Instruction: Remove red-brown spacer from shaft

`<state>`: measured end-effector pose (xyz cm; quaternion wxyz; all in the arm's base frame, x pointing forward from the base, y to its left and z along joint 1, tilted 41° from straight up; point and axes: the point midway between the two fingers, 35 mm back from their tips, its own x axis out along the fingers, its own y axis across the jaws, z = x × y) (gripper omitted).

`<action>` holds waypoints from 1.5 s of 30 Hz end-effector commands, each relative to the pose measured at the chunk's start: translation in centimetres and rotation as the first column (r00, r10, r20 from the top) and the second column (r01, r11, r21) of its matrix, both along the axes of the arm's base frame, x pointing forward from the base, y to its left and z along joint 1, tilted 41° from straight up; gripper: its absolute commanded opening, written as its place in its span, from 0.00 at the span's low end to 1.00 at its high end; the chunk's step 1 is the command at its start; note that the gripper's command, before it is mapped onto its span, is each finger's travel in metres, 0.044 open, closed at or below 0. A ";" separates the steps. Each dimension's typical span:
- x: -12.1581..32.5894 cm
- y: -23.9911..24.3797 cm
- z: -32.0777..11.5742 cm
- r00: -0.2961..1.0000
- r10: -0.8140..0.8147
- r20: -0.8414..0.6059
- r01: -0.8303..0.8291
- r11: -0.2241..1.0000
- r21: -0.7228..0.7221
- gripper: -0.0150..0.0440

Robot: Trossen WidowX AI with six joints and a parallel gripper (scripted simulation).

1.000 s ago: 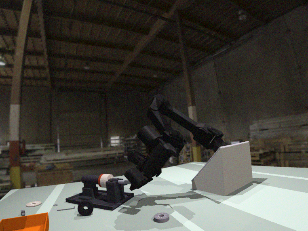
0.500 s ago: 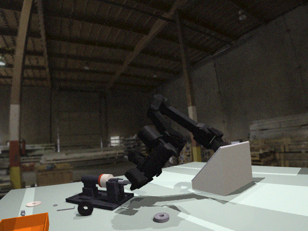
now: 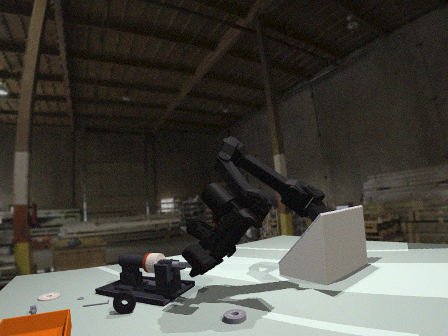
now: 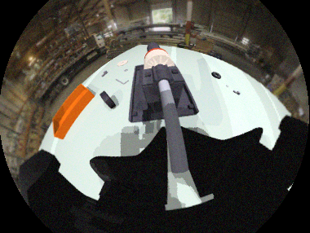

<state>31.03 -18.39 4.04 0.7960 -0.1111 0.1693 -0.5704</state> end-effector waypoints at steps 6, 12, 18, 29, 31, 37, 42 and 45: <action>-0.2 0.1 -0.1 1.000 -0.003 -0.003 0.003 1.000 0.000 0.25; -0.3 0.1 -0.2 1.000 -0.003 -0.003 0.003 1.000 0.000 0.25; -0.3 0.2 -0.2 1.000 -0.003 -0.003 0.003 1.000 0.000 0.25; -0.3 0.2 -0.3 1.000 -0.003 -0.003 0.003 1.000 0.000 0.25; -0.4 0.3 -0.3 1.000 -0.003 -0.003 0.003 1.000 0.000 0.25; -0.4 0.3 -0.3 1.000 -0.003 -0.003 0.003 1.000 0.000 0.25; -0.4 0.3 -0.3 1.000 -0.003 -0.003 0.003 1.000 0.000 0.25; -0.4 0.3 -0.3 1.000 -0.003 -0.003 0.003 1.000 0.000 0.25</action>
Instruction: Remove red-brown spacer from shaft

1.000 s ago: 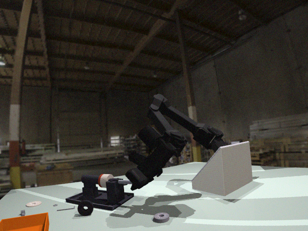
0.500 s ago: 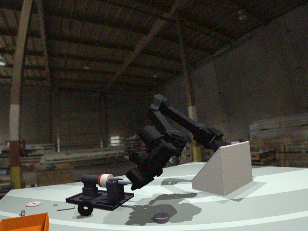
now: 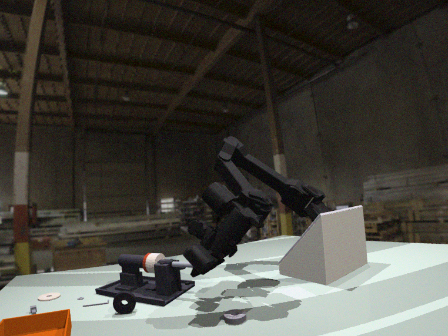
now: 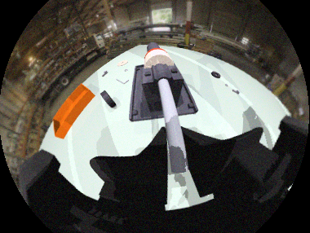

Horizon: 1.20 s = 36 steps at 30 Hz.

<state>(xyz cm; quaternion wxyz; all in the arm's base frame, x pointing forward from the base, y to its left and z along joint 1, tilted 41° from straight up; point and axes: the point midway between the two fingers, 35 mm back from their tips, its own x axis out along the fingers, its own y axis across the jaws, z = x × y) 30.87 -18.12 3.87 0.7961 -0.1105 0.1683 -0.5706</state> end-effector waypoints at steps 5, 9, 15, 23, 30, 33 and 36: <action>-0.3 0.1 -0.2 1.000 -0.003 -0.006 0.003 1.000 0.001 0.25; -0.3 0.1 -0.2 1.000 -0.003 -0.006 0.003 1.000 0.001 0.25; -0.3 0.2 -0.2 1.000 -0.003 -0.006 0.003 1.000 0.001 0.25; -0.3 0.2 -0.3 1.000 -0.003 -0.006 0.003 1.000 0.001 0.25; -0.4 0.2 -0.3 1.000 -0.003 -0.006 0.003 1.000 0.001 0.25; -0.4 0.3 -0.3 1.000 -0.003 -0.006 0.003 1.000 0.001 0.25; -0.4 0.3 -0.3 1.000 -0.003 -0.006 0.003 1.000 0.001 0.25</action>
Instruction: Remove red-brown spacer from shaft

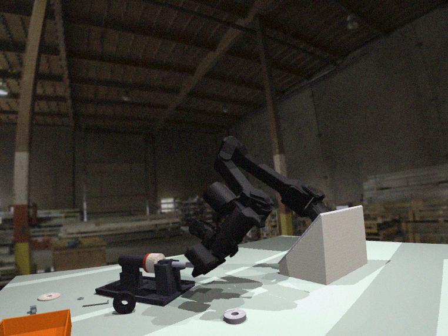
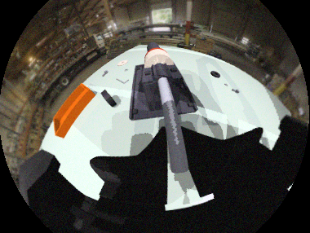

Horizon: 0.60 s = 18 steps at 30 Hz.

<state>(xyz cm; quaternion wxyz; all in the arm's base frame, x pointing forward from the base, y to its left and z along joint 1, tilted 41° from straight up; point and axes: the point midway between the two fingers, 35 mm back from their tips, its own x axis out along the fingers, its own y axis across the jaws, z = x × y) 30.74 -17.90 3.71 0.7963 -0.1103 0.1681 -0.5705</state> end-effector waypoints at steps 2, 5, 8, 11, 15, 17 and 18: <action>-0.3 0.1 -0.2 1.000 -0.003 -0.007 0.003 1.000 0.001 0.25; -0.3 0.1 -0.2 1.000 -0.003 -0.007 0.003 1.000 0.001 0.25; -0.3 0.1 -0.2 1.000 -0.003 -0.007 0.003 1.000 0.001 0.25; -0.3 0.1 -0.2 1.000 -0.003 -0.007 0.003 1.000 0.001 0.25; -0.3 0.1 -0.2 1.000 -0.003 -0.007 0.003 1.000 0.001 0.25; -0.3 0.2 -0.2 1.000 -0.003 -0.007 0.003 1.000 0.001 0.25; -0.4 0.2 -0.2 1.000 -0.003 -0.007 0.003 1.000 0.001 0.25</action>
